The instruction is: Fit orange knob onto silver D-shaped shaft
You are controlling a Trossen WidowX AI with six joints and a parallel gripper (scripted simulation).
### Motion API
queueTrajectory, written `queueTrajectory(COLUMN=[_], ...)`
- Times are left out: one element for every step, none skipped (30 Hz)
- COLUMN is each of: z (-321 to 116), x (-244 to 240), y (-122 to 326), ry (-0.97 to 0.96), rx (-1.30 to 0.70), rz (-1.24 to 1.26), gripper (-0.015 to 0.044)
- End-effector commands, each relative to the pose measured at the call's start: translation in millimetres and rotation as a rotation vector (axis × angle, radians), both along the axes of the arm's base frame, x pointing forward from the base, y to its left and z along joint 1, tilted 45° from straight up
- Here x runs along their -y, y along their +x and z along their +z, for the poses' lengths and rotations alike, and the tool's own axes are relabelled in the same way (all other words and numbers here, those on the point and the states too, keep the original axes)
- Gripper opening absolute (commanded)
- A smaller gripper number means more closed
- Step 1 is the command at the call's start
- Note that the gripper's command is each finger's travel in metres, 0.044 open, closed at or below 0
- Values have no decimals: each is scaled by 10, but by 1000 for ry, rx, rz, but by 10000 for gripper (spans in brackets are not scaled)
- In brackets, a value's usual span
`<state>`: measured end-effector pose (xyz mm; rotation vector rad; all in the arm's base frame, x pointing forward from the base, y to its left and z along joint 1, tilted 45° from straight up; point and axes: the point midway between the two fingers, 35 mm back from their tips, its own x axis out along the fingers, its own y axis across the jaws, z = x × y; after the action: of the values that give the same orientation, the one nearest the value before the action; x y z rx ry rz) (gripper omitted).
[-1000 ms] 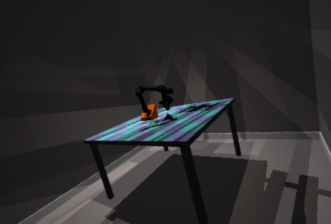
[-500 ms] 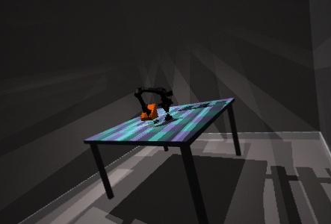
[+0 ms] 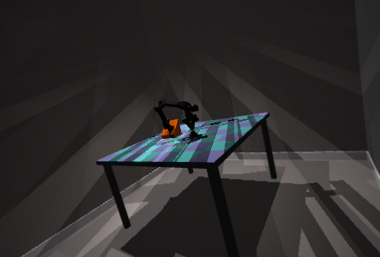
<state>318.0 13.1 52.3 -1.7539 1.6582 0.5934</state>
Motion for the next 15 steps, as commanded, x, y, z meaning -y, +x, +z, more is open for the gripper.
queueTrajectory(z=[-3, -4, -7, -2, -2, -2, -2, -5, -5, -5, -6, -6, -6, -6, -6], x=[14, 17, 20, 15, 15, 16, 16, 19, 19, 19, 20, 20, 20, 20, 20], y=[0, -1, -3, -4, -5, -7, -9, -10, -11, -13, -14, -16, -17, -18, -19], ry=[-4, -4, -4, -4, -4, -4, -4, -4, -4, -4, -4, -4, -4, -4, -4], rx=[0, 0, 0, 0, 0, 0, 0, 0, 0, 0, 0, 0, 0, 0, 0], rz=[3, 3, 3, 3, 3, 3, 3, 3, 3, 3, 3, 3, 3, 3, 3], gripper=[0, 0, 0, 0, 0, 0, 0, 0, 0, 0, 0, 0, 0, 0, 0])
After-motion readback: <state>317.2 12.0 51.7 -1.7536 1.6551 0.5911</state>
